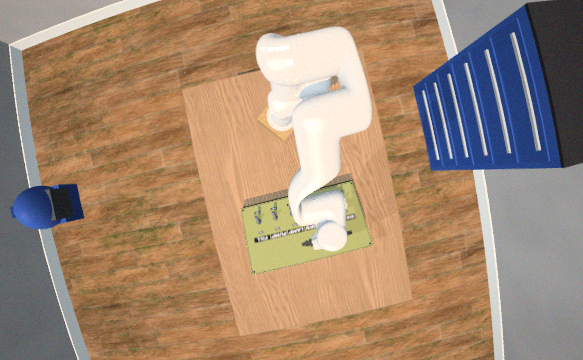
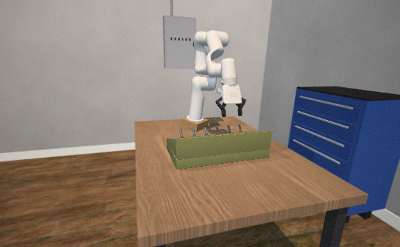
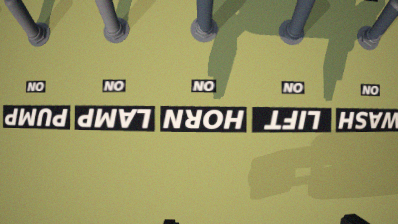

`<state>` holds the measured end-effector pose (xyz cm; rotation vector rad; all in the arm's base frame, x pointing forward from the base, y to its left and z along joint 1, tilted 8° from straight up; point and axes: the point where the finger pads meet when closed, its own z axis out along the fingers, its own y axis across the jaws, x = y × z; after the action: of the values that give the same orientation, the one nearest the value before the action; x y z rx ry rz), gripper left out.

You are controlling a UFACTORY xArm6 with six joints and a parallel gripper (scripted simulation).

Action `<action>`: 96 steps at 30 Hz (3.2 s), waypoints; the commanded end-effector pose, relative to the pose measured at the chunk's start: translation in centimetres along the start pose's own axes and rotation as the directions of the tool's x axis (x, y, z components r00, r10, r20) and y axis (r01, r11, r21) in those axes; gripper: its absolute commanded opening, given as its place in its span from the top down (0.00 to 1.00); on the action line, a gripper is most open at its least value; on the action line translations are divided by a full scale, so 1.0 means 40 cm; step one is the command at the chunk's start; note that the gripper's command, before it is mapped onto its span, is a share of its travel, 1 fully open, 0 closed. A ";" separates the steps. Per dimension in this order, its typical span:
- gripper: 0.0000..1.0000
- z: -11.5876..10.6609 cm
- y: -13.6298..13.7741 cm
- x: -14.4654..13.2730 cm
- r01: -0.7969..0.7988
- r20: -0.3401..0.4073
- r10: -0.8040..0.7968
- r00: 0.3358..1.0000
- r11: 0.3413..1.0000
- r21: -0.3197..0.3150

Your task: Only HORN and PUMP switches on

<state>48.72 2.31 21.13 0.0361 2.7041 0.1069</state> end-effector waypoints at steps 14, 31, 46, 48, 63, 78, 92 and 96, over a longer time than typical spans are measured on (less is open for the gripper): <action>0.00 -0.003 0.000 -0.005 0.000 0.005 0.000 1.000 1.000 0.000; 0.00 -0.003 -0.003 -0.005 0.000 0.005 0.000 1.000 1.000 0.000; 0.00 -0.003 -0.088 -0.005 0.000 0.005 0.000 1.000 1.000 0.000; 0.00 -0.003 -0.107 -0.005 0.000 0.005 0.000 1.000 1.000 0.000; 0.00 -0.003 -0.179 -0.005 0.000 0.005 0.000 1.000 1.000 0.000; 0.00 -0.003 -0.180 -0.005 0.000 0.005 0.000 1.000 1.000 0.000; 0.00 -0.003 -0.180 -0.005 0.000 0.005 0.000 1.000 1.000 0.000; 0.00 -0.003 -0.180 -0.005 0.000 0.005 0.000 1.000 1.000 0.000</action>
<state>48.66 -4.85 20.55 0.0363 2.7040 0.1080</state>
